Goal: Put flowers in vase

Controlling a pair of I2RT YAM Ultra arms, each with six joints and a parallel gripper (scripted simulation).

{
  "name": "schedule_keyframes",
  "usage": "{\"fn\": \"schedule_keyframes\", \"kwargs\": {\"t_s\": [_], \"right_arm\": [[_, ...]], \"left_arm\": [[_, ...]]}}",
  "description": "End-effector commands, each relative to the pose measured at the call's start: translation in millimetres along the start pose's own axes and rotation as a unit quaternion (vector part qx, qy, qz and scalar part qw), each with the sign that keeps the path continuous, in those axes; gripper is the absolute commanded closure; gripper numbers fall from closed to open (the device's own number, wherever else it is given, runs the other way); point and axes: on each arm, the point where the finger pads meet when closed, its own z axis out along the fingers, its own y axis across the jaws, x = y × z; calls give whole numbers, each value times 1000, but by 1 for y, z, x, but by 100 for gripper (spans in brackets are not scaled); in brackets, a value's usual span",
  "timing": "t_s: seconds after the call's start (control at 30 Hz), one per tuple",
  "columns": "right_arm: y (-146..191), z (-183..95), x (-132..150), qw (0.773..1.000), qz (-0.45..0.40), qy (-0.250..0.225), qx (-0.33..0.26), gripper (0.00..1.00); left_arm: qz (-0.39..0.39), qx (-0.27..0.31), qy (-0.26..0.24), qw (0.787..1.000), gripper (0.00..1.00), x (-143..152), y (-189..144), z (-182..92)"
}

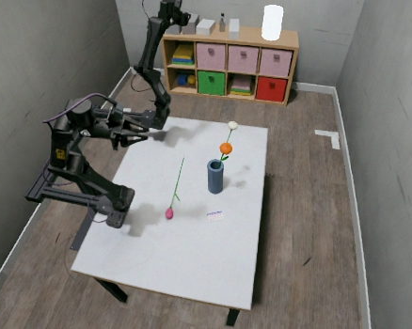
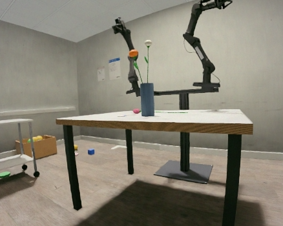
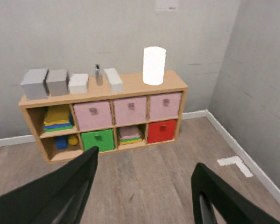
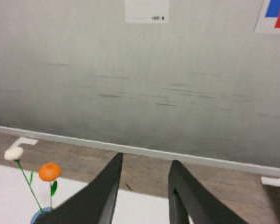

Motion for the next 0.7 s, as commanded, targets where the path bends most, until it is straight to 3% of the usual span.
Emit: {"fn": "schedule_keyframes", "kwargs": {"t_s": [0.0, 0.67], "right_arm": [[-7, 1, -7, 1000, 3, -8, 23, 70], [-27, -1, -7, 996, 3, -8, 87, 70]], "left_arm": [[-4, -34, -5, 999, 40, -4, 10, -5], [-5, -138, -5, 990, 40, -4, 42, -10]]}}
